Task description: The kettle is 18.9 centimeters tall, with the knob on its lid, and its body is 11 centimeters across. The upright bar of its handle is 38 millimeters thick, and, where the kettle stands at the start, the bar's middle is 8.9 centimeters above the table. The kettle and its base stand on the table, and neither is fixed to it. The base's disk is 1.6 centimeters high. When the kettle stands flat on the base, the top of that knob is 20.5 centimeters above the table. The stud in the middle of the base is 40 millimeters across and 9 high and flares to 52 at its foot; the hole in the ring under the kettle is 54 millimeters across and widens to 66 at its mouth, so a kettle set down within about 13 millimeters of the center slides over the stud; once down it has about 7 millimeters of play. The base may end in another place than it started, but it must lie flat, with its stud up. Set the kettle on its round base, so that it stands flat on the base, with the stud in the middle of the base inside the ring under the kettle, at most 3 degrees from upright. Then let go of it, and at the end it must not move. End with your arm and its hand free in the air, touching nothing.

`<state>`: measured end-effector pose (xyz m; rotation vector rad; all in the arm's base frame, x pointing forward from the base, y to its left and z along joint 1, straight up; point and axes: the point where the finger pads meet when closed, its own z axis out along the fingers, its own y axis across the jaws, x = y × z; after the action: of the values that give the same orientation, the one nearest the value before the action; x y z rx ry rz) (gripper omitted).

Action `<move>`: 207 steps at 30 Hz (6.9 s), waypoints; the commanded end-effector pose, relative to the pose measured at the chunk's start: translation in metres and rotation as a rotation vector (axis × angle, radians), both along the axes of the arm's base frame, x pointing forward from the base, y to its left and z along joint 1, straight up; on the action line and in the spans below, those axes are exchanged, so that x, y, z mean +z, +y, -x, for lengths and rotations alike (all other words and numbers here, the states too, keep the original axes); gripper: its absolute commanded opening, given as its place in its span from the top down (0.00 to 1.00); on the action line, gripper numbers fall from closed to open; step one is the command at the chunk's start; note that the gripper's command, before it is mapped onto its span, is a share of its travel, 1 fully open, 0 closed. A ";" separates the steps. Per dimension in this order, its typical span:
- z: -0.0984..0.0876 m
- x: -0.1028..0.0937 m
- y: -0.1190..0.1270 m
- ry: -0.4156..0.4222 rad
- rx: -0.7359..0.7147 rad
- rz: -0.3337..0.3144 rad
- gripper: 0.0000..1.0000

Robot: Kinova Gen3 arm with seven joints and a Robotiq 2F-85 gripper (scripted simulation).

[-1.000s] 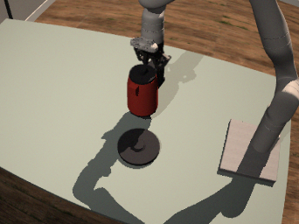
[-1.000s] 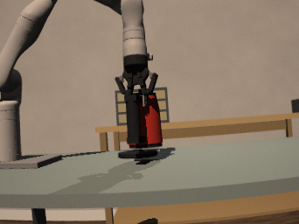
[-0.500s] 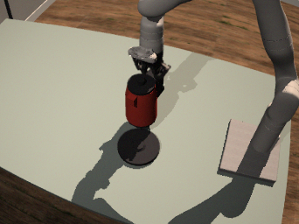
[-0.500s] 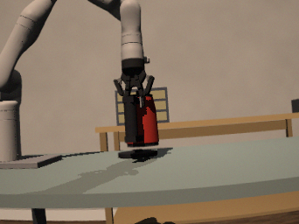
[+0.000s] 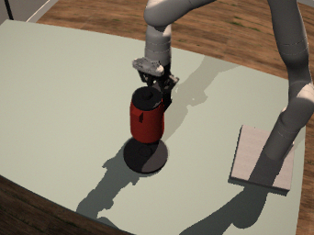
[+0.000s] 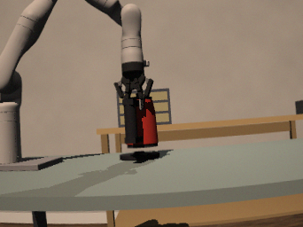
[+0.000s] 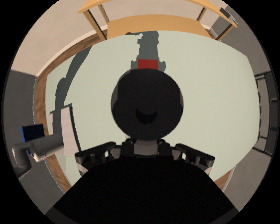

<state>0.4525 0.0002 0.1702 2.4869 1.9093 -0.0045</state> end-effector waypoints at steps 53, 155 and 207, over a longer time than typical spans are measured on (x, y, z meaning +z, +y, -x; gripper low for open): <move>0.012 0.001 0.066 -0.003 0.012 0.000 1.00; 0.012 -0.020 0.066 -0.003 0.012 0.000 1.00; 0.012 -0.026 0.066 -0.003 0.012 0.000 1.00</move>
<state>0.4402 0.0664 0.1440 2.4747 1.9231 -0.0024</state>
